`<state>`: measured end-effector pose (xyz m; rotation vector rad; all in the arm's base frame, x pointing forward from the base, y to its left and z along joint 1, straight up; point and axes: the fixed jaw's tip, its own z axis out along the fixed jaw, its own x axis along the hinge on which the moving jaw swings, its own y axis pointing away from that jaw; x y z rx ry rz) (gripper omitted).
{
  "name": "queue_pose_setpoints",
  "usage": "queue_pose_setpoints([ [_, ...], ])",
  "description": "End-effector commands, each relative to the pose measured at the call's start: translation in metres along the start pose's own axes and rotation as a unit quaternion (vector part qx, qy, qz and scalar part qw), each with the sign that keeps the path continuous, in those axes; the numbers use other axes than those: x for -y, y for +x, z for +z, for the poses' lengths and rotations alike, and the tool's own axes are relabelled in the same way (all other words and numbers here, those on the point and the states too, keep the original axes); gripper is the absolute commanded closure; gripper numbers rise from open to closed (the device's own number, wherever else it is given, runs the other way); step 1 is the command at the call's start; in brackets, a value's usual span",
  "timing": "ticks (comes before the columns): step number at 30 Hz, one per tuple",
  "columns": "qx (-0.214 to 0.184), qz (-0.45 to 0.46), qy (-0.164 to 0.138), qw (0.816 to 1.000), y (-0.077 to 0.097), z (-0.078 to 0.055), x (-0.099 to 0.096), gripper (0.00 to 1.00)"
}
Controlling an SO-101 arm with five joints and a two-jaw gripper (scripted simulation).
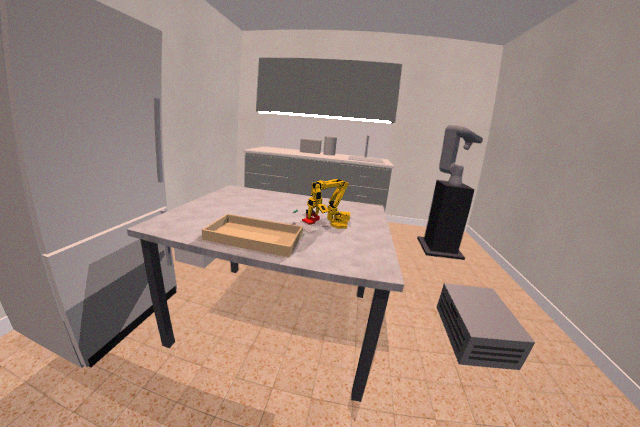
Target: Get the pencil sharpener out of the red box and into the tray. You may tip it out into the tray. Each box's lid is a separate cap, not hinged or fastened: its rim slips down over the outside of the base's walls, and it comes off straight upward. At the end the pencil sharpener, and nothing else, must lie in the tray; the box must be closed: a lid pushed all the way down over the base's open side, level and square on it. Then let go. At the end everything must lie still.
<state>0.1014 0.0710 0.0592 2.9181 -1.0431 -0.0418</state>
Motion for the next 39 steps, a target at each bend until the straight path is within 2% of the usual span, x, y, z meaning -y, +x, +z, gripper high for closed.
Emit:
queue_pose_setpoints([
  [1,-0.006,0.0,0.025,1.0,-0.0002,-0.0075,0.0051,0.78],
  [12,-0.006,0.0,0.025,1.0,0.0005,-0.0142,0.0078,0.78],
  [39,-0.006,0.0,0.025,1.0,0.0004,-0.0135,0.0073,0.78],
])
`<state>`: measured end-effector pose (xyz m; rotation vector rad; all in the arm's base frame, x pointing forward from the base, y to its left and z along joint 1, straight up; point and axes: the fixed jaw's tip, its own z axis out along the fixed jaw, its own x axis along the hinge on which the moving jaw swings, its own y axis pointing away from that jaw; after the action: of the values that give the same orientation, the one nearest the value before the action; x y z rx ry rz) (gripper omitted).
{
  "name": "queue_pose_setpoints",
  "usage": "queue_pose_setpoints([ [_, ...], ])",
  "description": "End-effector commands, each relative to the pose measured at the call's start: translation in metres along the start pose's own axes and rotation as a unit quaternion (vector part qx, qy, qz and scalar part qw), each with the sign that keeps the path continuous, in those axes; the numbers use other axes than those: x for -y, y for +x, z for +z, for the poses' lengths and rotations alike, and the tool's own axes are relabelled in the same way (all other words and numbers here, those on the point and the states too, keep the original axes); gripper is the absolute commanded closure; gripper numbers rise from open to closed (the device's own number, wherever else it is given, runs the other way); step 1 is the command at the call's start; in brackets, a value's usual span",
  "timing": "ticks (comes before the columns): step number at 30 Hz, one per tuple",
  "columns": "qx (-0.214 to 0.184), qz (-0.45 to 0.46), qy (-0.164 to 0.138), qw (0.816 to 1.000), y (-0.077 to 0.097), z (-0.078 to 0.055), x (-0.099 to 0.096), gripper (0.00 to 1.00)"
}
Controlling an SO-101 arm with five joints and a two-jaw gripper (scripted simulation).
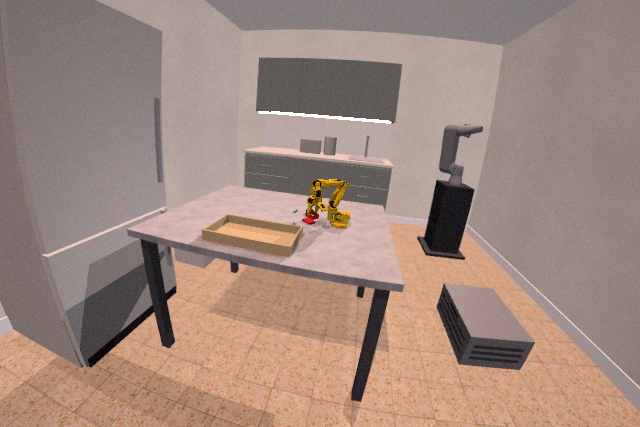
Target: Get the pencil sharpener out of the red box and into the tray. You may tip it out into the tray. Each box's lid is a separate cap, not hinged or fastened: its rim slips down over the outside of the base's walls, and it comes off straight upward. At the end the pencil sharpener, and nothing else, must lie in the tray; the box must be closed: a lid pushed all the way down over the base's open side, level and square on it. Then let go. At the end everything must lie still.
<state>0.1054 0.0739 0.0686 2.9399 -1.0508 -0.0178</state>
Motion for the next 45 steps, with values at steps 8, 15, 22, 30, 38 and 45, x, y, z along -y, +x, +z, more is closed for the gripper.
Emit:
queue_pose_setpoints([
  [8,-0.002,0.0,0.011,1.0,-0.001,-0.0019,0.0018,0.78],
  [15,-0.002,0.0,0.011,1.0,-0.0011,-0.0016,0.0017,0.78],
  [22,-0.002,0.0,0.011,1.0,-0.0013,0.0003,0.0006,0.78],
  [30,-0.002,0.0,0.011,1.0,-0.0014,0.0006,0.0004,0.78],
  [38,-0.002,0.0,0.011,1.0,-0.0014,0.0006,0.0004,0.78],
  [45,-0.002,0.0,0.011,1.0,-0.0014,0.0006,0.0004,0.78],
])
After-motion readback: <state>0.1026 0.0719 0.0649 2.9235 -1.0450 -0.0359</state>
